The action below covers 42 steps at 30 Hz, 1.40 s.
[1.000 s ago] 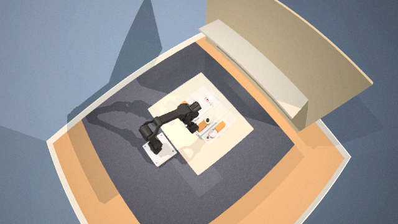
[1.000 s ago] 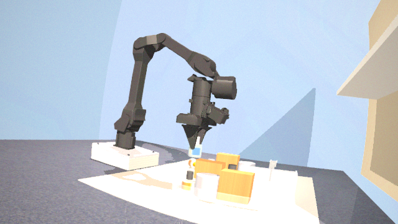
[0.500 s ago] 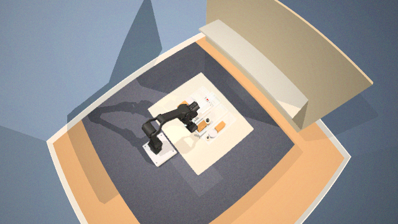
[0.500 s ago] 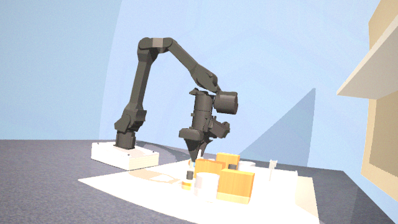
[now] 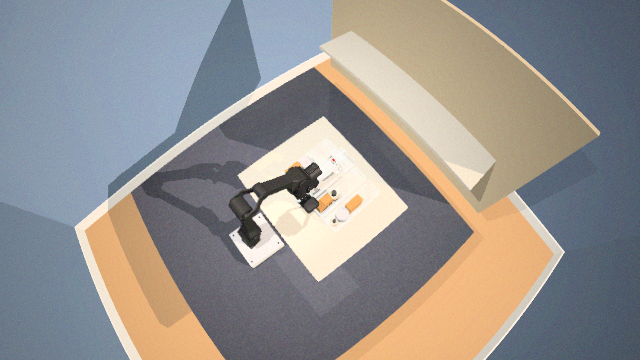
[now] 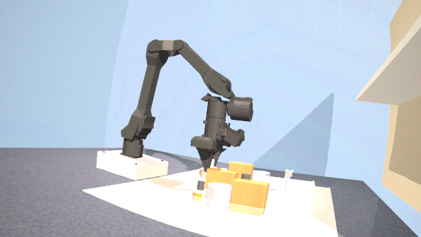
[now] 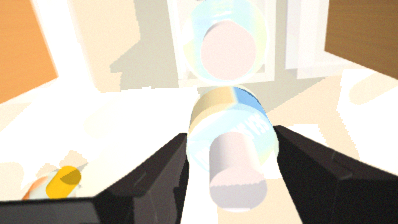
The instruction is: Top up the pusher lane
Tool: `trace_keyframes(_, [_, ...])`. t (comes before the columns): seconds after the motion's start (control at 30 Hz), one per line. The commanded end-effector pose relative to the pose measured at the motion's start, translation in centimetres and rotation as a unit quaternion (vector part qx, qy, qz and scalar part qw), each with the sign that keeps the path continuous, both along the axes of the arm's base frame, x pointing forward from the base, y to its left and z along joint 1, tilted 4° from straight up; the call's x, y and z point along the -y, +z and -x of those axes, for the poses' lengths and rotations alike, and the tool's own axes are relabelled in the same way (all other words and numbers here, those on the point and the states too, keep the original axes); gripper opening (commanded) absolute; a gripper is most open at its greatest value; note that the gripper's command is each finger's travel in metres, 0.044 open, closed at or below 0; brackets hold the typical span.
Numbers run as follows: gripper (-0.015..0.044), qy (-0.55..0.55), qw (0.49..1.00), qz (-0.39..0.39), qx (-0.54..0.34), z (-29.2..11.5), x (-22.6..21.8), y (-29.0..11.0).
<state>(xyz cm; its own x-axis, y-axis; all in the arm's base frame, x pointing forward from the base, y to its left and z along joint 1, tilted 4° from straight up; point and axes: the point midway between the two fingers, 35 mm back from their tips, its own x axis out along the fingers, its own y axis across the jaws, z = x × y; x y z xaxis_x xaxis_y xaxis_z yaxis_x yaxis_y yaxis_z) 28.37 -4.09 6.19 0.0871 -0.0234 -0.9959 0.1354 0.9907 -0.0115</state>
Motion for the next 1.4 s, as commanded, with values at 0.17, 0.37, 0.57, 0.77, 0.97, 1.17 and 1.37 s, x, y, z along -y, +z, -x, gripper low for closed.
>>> trace_keyframes(0.17, [0.0,-0.003,1.0,0.003,0.001,-0.4,0.1,0.1])
trace_keyframes(0.37, [0.0,-0.003,1.0,0.003,0.001,-0.6,0.2,0.1])
trace_keyframes(0.57, [0.0,-0.003,1.0,0.003,0.002,-0.8,0.2,0.1])
trace_keyframes(0.77, [0.0,-0.003,1.0,0.003,0.002,-1.0,0.2,0.1])
trace_keyframes(0.97, [0.0,-0.003,1.0,0.003,0.002,-1.2,0.2,0.1])
trace_keyframes(1.17, [0.0,-0.003,1.0,0.003,0.002,-1.4,0.3,0.2])
trace_keyframes(1.37, [0.0,-0.003,1.0,0.003,0.002,-1.6,0.3,0.2])
